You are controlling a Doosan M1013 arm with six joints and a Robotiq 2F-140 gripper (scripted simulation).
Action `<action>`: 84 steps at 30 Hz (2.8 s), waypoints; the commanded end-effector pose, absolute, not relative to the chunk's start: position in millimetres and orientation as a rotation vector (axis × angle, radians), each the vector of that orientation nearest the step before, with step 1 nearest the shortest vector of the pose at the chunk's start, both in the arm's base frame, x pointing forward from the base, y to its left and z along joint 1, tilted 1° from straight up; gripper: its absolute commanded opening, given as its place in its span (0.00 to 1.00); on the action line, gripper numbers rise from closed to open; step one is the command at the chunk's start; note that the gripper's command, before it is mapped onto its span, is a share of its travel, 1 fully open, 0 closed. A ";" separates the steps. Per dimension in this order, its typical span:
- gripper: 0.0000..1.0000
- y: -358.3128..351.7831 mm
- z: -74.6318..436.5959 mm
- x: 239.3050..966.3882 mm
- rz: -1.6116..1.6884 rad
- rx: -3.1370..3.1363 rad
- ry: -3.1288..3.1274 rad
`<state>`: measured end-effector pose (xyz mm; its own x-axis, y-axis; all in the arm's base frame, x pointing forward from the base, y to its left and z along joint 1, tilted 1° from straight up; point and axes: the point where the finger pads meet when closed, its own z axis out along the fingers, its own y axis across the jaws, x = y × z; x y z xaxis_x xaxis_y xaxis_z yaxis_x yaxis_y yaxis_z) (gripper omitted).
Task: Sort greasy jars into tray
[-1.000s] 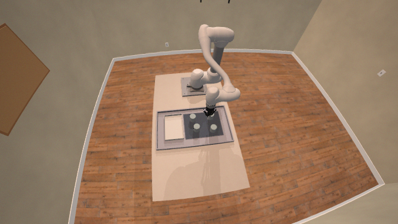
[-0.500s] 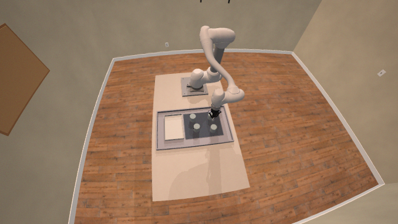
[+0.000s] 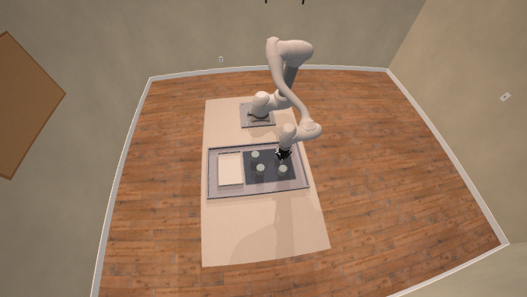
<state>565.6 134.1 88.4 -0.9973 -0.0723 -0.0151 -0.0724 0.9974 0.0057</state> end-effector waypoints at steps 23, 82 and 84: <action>0.00 137.6 80.4 560.8 0.007 -0.110 3.131; 0.00 138.1 80.5 567.6 0.007 -0.110 3.131; 0.00 138.1 80.5 567.9 0.007 -0.110 3.131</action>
<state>564.1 135.7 79.3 -0.9974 -0.0724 -0.0054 -0.0724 0.9974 0.0046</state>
